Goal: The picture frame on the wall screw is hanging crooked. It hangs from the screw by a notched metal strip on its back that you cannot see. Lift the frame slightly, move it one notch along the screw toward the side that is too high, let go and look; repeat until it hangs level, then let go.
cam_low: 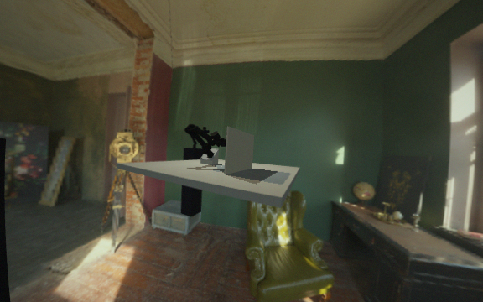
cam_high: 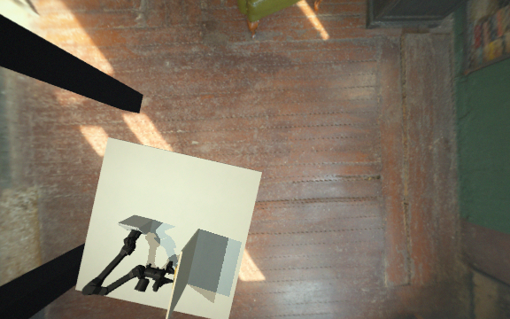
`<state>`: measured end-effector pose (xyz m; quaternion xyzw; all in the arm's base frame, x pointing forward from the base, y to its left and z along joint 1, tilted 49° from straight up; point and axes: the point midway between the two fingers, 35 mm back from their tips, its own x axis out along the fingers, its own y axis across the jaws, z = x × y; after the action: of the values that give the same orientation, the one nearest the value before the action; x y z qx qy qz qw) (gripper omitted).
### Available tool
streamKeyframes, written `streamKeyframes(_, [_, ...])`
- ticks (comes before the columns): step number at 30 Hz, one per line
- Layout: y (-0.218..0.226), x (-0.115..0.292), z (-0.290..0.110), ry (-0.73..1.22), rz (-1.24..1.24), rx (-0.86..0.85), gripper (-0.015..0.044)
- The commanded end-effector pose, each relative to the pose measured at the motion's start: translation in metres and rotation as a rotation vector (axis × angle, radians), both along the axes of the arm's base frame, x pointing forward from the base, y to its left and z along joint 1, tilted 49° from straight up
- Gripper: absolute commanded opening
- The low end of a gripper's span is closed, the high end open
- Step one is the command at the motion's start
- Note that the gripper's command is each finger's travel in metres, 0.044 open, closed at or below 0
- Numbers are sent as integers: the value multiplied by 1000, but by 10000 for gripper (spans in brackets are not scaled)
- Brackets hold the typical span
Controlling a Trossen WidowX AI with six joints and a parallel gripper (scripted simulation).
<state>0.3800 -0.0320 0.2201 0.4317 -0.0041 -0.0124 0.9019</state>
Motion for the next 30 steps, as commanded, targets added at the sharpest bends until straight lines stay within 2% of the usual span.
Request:
streamKeyframes(1, [-1, 0, 0, -2, -5, -5, 260])
streamKeyframes(7, [-1, 0, 1, -2, -5, -5, 260])
streamKeyframes(14, [-1, 0, 1, -2, -5, -5, 76])
streamKeyframes(21, [-1, 0, 1, -2, -5, -5, 30])
streamKeyframes(22, [-1, 0, 1, -2, -5, -5, 3])
streamKeyframes(30, [-1, 0, 1, -2, -5, -5, 0])
